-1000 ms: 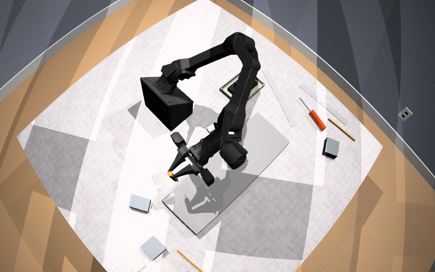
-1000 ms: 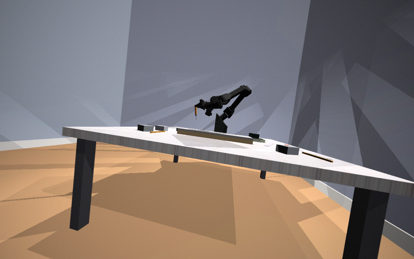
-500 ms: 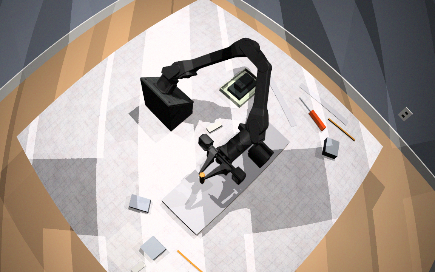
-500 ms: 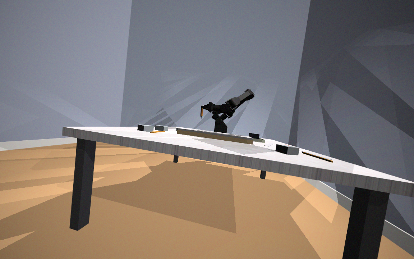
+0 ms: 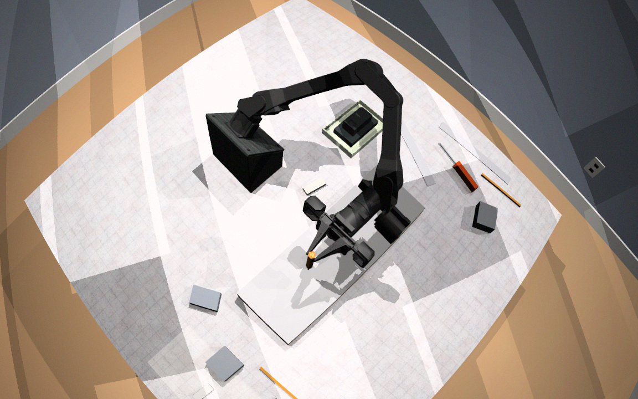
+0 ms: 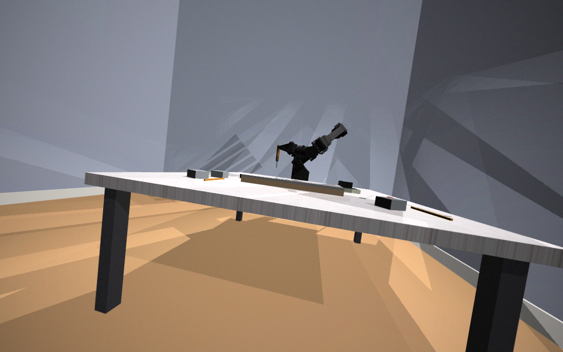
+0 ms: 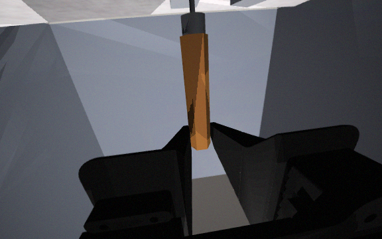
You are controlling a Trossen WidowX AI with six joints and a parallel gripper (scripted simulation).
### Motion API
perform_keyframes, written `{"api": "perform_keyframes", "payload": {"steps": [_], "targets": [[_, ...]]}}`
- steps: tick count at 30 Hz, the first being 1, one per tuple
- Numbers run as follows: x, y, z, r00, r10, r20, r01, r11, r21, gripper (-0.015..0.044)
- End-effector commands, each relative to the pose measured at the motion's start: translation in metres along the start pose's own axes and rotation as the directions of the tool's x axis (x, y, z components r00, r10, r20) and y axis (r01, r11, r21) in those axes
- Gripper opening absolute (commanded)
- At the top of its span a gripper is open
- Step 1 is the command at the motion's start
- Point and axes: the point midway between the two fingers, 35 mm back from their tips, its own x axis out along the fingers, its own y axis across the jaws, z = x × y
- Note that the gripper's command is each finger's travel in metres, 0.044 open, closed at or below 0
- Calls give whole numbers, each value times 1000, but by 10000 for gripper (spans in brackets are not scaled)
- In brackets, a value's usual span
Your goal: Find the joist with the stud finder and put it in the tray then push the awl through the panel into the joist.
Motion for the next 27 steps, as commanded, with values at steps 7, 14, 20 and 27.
{"api": "perform_keyframes", "payload": {"steps": [7, 14, 20, 27], "targets": [[0, -1, 10, 1000, 0, -9, 0, 1000, 3, 0], [-1, -1, 17, 1000, 0, -8, 0, 1000, 3, 0], [-1, -1, 23, 1000, 0, -8, 0, 1000, 3, 0], [-1, -1, 29, 1000, 1, -8, -1, 1000, 3, 0]]}}
